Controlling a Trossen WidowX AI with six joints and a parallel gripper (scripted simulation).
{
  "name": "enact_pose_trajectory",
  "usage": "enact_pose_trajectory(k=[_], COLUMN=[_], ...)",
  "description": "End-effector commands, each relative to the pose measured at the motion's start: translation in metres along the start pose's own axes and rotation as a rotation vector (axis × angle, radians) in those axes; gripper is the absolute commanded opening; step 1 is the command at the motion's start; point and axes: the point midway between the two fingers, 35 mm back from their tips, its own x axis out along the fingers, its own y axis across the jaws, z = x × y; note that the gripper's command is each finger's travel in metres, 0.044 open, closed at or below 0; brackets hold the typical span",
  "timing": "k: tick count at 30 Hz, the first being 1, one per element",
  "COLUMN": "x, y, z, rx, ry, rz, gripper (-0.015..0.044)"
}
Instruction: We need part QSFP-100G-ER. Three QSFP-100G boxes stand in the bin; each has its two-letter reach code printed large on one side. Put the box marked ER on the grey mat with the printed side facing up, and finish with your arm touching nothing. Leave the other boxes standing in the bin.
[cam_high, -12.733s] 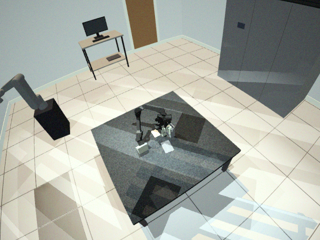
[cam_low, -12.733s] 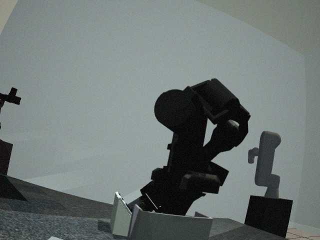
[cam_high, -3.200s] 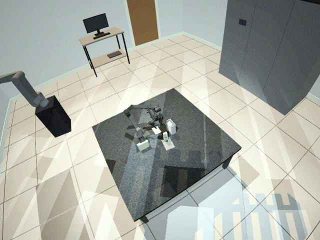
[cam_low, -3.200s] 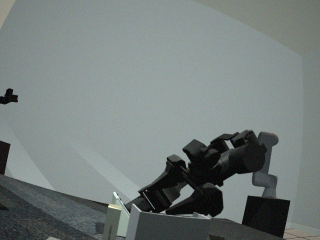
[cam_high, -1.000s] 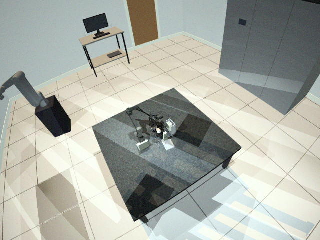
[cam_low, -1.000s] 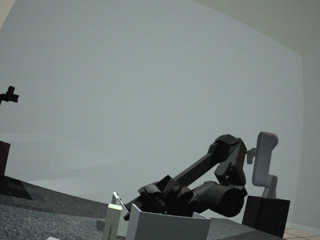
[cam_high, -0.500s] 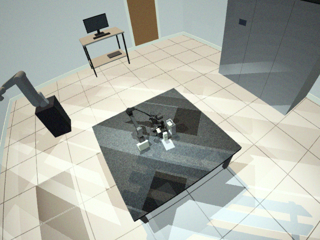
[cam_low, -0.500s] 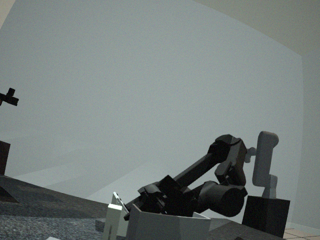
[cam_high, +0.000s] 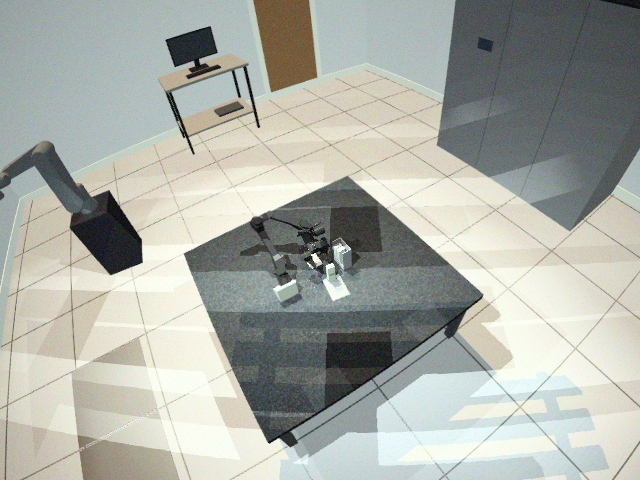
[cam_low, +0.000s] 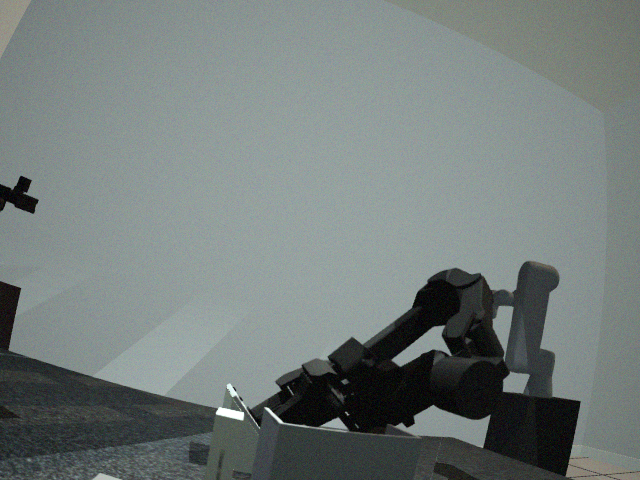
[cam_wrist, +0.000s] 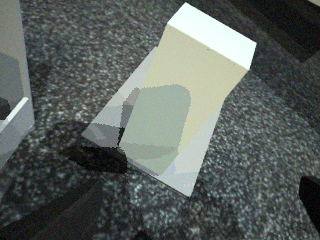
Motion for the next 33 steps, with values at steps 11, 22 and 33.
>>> enact_pose_trajectory(k=[11,22,33], x=[-0.021,-0.036,-0.046], y=[-0.001,-0.003,-0.009], z=[0.006,0.010,0.023], rx=[-0.003,-0.003,-0.003], ry=[0.000,0.001,0.000], rz=[0.000,0.000,-0.001], gripper=[0.0440,0.0440,0.0440])
